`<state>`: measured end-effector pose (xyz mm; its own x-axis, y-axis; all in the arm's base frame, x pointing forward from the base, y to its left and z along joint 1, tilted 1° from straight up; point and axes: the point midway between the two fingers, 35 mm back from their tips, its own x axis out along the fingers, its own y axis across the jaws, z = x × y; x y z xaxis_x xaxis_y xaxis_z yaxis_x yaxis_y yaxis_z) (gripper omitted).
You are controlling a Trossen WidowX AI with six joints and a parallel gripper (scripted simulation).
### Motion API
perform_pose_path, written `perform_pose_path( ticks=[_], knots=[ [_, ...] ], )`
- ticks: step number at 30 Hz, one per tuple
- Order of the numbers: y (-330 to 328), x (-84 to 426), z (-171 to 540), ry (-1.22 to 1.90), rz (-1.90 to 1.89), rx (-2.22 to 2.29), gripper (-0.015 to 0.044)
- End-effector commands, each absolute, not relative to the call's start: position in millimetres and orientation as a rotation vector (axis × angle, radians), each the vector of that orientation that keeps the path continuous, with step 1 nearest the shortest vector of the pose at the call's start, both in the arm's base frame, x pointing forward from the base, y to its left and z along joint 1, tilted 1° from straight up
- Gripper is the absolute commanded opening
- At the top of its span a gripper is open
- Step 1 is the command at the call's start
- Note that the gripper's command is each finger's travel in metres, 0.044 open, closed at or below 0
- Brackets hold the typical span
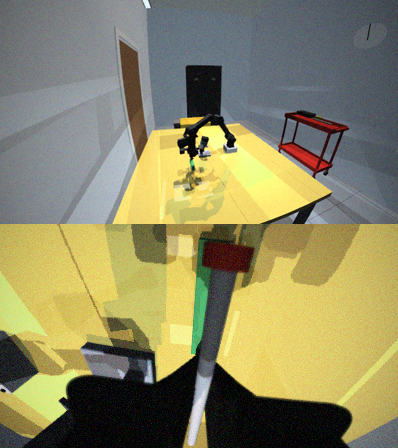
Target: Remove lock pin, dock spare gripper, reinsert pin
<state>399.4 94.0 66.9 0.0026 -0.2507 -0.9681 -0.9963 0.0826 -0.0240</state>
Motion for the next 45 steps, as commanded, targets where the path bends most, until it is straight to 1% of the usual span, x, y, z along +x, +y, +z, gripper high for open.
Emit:
perform_pose_path(
  ticks=[1, 34, 39, 45],
  knots=[
    [95.7, 393.4, 69.5, 1.417, 1.009, -1.335, 0.0],
    [101.4, 298.6, 86.1, 1.44, 0.993, -1.291, 0.0],
    [101.5, 297.2, 81.1, 1.441, 0.994, -1.289, 0.0],
    [102.3, 299.1, 54.3, 1.443, 0.997, -1.285, 0.0]
  ],
)
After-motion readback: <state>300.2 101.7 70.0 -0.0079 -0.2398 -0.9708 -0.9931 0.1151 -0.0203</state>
